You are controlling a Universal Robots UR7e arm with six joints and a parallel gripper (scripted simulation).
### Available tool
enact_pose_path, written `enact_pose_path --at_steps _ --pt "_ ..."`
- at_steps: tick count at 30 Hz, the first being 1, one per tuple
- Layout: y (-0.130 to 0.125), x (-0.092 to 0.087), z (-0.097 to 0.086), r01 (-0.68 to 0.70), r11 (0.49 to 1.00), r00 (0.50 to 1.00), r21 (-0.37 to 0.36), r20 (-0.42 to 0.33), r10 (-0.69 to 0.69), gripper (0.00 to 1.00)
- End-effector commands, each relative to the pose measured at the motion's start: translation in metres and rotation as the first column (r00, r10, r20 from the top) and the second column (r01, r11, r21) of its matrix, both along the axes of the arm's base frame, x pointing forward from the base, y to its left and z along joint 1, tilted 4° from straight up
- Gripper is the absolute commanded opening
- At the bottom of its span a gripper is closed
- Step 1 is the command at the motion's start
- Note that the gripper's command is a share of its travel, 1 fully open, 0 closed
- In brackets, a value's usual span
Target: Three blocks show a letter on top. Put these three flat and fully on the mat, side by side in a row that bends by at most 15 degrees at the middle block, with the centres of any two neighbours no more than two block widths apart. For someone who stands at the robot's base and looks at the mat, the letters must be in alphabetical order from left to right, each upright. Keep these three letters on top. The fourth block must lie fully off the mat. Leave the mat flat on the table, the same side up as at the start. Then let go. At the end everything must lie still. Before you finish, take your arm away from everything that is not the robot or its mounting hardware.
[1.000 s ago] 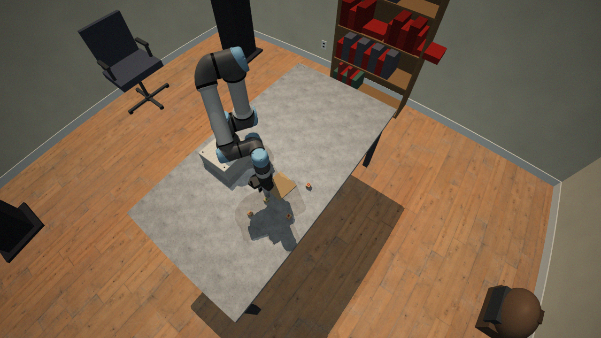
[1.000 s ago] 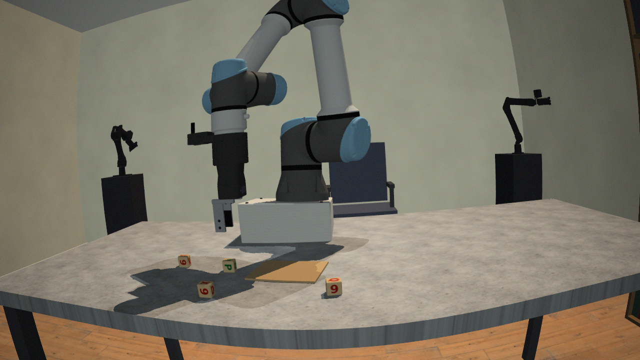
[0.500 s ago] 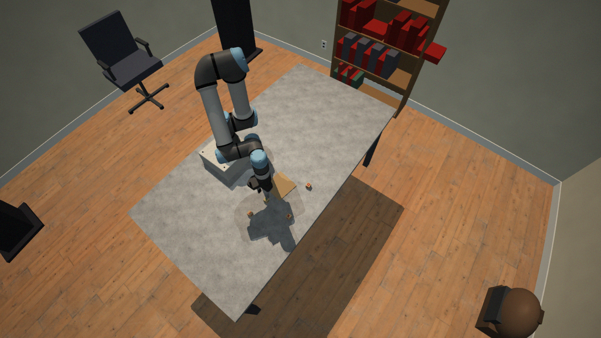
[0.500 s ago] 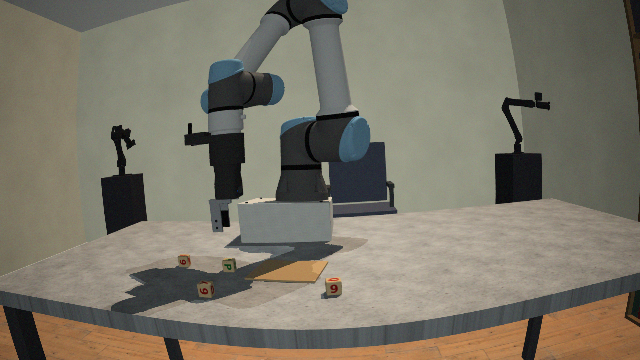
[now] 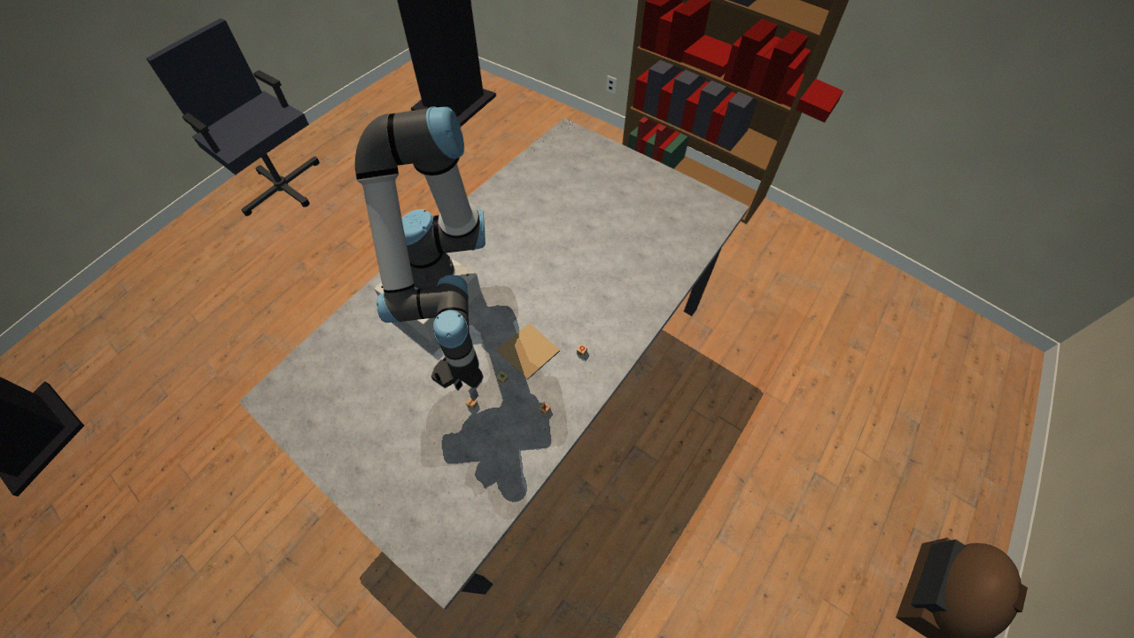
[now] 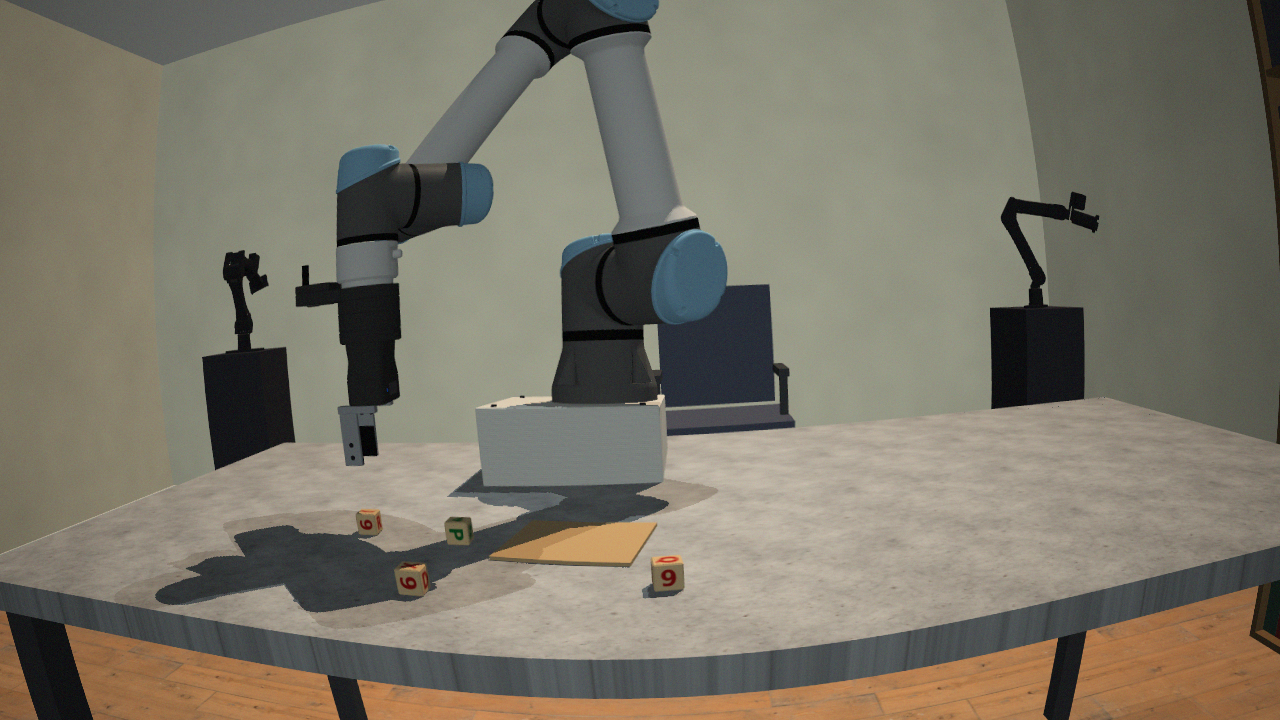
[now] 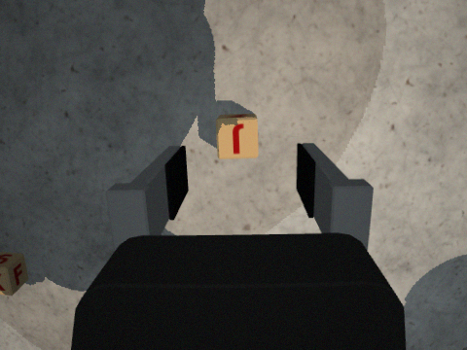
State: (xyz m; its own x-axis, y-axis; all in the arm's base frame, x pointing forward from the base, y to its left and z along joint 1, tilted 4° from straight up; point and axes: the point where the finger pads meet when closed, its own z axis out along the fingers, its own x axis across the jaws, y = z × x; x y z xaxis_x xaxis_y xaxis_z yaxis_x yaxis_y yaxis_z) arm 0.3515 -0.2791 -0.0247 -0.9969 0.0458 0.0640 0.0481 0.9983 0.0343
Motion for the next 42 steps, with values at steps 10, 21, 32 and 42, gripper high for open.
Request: enact_pose_path --at_steps 10,21,32,42 --pt "-0.0027 0.0009 0.0008 -0.012 1.000 1.000 -0.002 0.002 0.012 1.00" --pt "-0.0027 0.0009 0.0008 -0.012 1.000 1.000 -0.002 0.002 0.012 1.00" --pt "-0.0026 0.0008 0.0008 -0.012 1.000 1.000 -0.002 0.002 0.012 1.00" --pt "-0.0012 -0.0003 -0.0041 -0.012 1.000 1.000 0.002 0.001 0.012 1.00"
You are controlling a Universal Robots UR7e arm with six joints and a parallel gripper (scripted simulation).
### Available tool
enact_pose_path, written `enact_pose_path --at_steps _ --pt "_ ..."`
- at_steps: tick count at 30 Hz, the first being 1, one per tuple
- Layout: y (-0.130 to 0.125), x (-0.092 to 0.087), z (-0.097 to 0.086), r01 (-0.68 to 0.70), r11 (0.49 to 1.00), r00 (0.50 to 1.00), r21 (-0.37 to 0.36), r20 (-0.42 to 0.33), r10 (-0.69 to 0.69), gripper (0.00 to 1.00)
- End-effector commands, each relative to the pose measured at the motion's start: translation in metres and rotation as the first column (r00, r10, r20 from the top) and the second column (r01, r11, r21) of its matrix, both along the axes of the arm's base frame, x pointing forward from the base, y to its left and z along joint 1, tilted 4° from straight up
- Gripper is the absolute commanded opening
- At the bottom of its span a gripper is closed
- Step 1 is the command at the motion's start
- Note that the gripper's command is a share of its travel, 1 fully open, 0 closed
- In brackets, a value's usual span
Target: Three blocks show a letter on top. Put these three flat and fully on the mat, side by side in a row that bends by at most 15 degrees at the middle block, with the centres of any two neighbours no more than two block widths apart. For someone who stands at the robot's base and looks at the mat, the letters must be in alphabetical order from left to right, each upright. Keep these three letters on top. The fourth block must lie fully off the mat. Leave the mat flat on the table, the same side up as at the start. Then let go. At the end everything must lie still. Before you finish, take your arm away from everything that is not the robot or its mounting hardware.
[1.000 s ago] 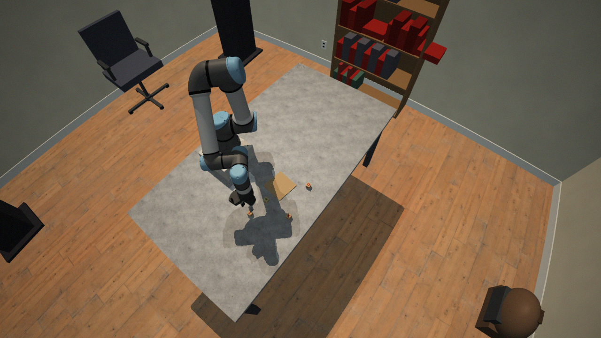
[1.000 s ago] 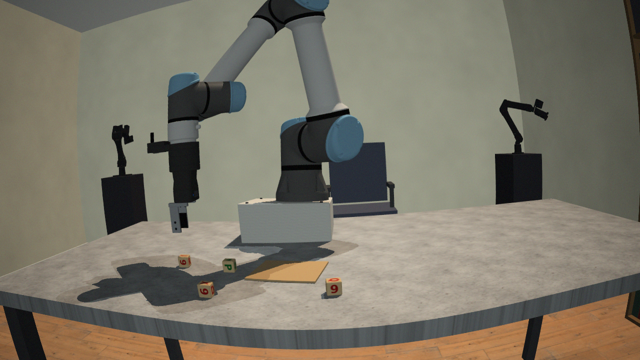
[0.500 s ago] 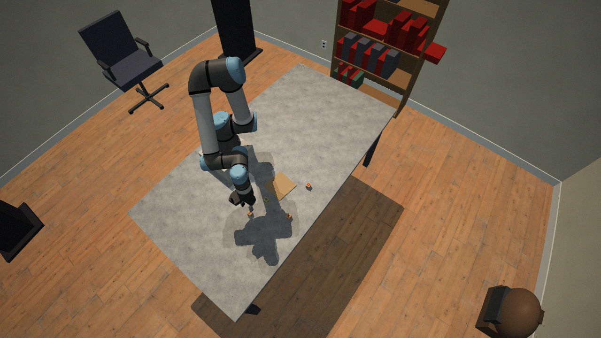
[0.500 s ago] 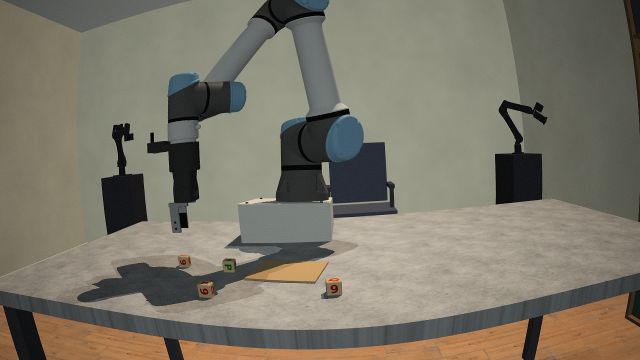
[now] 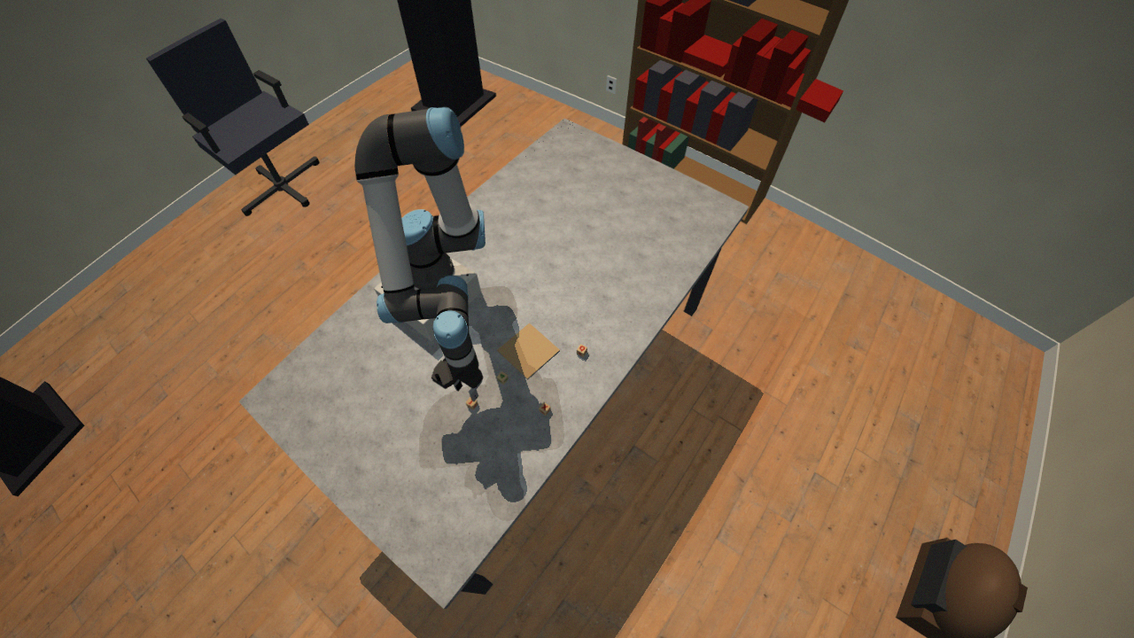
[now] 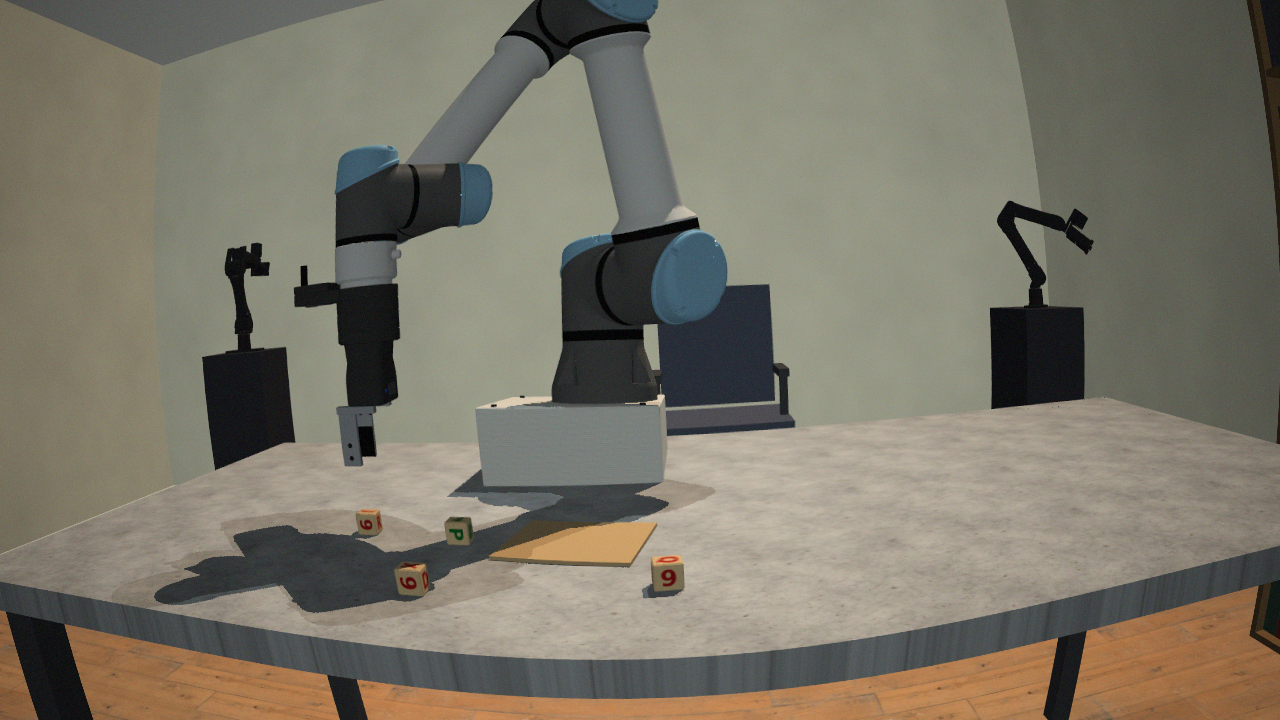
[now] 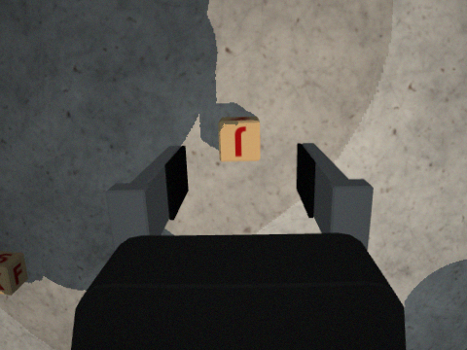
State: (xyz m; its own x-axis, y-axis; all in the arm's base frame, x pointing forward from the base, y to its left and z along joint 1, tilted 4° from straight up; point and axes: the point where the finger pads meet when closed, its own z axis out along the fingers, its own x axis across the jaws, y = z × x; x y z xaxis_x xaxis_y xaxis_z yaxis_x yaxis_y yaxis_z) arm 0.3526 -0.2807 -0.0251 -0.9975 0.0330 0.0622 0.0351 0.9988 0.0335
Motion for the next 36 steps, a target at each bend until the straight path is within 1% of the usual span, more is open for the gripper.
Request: enact_pose_path --at_steps 1,8,36 --pt "0.001 -0.002 -0.005 0.001 1.000 1.000 0.003 -0.002 -0.001 1.00" --pt "0.001 -0.002 -0.010 0.001 1.000 1.000 0.003 -0.002 -0.001 1.00" --pt "0.001 -0.002 -0.045 0.001 1.000 1.000 0.003 -0.002 -0.001 1.00"
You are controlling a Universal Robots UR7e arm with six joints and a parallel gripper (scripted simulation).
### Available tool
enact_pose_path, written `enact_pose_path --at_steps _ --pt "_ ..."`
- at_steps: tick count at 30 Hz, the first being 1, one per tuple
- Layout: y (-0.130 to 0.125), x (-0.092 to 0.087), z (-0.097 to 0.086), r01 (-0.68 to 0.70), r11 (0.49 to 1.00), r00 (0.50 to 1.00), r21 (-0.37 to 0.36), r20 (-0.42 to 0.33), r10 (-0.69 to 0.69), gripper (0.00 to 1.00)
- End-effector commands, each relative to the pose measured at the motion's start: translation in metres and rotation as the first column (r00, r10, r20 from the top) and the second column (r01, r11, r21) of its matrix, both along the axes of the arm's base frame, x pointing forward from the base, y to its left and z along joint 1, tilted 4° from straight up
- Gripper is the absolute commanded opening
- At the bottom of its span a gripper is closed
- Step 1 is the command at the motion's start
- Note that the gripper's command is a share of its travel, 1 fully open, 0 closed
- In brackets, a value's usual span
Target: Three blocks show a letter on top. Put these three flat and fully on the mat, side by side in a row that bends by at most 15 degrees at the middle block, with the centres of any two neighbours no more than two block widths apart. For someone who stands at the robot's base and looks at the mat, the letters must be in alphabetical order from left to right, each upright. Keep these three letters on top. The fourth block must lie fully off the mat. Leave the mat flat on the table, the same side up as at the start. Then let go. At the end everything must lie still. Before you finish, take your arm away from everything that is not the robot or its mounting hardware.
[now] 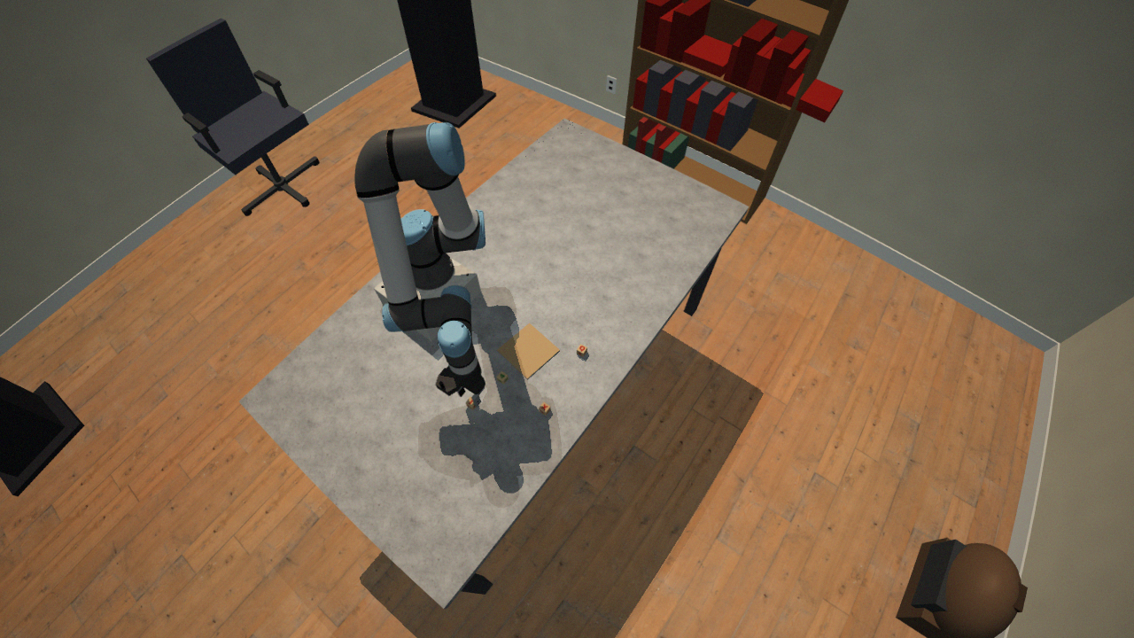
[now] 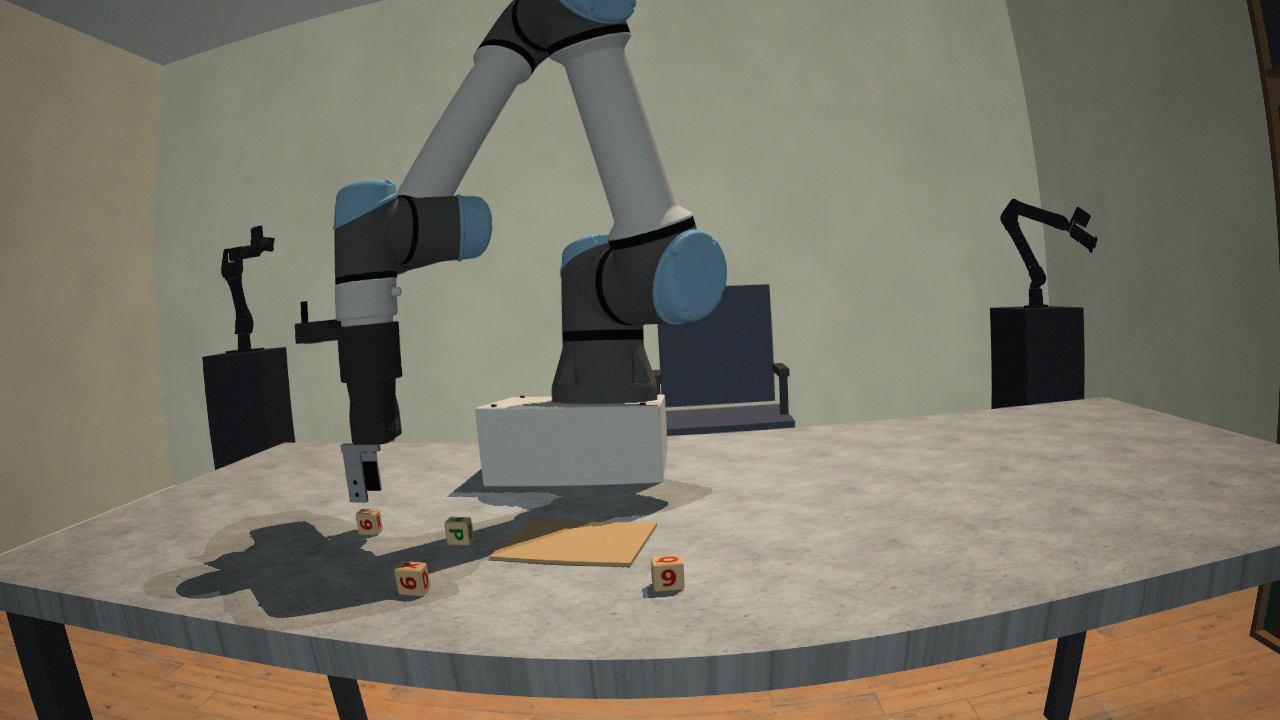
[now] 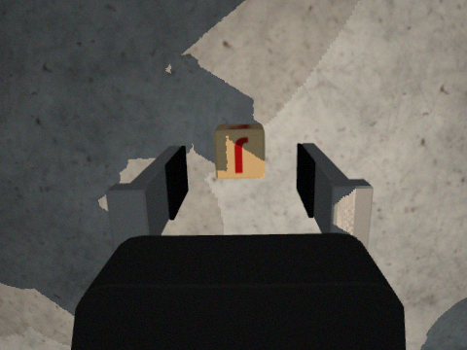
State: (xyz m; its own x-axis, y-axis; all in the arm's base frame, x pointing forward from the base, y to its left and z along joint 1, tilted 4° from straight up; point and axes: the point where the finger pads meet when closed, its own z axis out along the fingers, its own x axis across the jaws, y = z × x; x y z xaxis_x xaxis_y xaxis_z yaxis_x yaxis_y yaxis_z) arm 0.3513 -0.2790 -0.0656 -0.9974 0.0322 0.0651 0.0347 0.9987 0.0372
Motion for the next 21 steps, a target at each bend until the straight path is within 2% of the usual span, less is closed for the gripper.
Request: enact_pose_path --at_steps 1,21 --pt "-0.0003 -0.0009 -0.0048 0.002 1.000 1.000 -0.001 0.001 -0.002 1.00" --pt "-0.0014 0.0000 -0.0104 0.002 1.000 1.000 -0.003 0.003 -0.002 1.00"
